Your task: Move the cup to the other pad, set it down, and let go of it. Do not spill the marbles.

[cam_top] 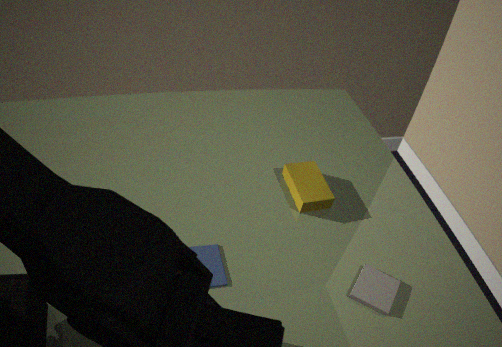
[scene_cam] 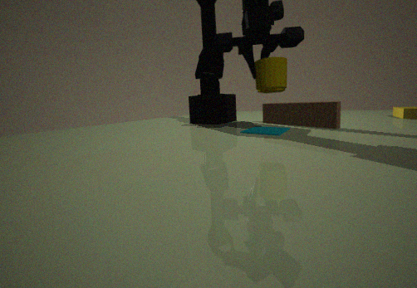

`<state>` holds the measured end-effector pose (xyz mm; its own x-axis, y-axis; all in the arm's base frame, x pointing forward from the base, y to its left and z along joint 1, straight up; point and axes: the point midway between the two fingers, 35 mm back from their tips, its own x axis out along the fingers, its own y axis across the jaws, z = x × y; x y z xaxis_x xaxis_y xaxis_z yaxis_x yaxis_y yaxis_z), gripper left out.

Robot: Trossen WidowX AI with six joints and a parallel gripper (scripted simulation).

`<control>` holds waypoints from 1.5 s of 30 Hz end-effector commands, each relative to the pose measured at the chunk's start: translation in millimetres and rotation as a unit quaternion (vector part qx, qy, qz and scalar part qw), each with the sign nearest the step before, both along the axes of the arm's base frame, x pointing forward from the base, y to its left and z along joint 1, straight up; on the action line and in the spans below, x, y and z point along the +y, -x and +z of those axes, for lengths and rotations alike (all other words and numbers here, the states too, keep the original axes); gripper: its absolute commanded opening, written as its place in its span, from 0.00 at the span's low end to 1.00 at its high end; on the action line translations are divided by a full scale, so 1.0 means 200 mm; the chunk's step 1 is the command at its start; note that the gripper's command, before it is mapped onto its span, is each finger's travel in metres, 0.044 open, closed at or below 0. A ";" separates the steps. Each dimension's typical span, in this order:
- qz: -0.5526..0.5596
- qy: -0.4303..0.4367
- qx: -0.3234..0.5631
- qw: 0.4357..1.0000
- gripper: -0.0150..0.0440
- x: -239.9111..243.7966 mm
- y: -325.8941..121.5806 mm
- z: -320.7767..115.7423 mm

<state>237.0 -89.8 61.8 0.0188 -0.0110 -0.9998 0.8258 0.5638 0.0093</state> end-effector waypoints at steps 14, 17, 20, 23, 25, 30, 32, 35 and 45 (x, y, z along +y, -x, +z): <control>0.002 0.000 -0.002 1.000 0.25 -0.09 0.03 -0.02; 0.002 0.000 -0.002 1.000 0.25 -0.09 0.02 -0.04; 0.002 0.000 -0.002 1.000 0.25 -0.09 0.02 -0.07; 0.002 0.001 -0.002 1.000 0.25 -0.09 0.02 -0.09; 0.002 0.001 -0.002 1.000 0.25 -0.10 0.02 -0.11; 0.002 0.001 -0.002 1.000 0.25 -0.10 0.02 -0.15; 0.002 0.001 -0.002 1.000 0.25 -0.10 0.02 -0.17; 0.002 0.001 -0.002 1.000 0.25 -0.10 0.02 -0.19; 0.002 0.001 -0.001 1.000 0.25 -0.11 0.02 -0.28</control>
<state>234.6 -112.0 14.0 0.0292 -0.0173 -0.9994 0.8260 0.5635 0.0144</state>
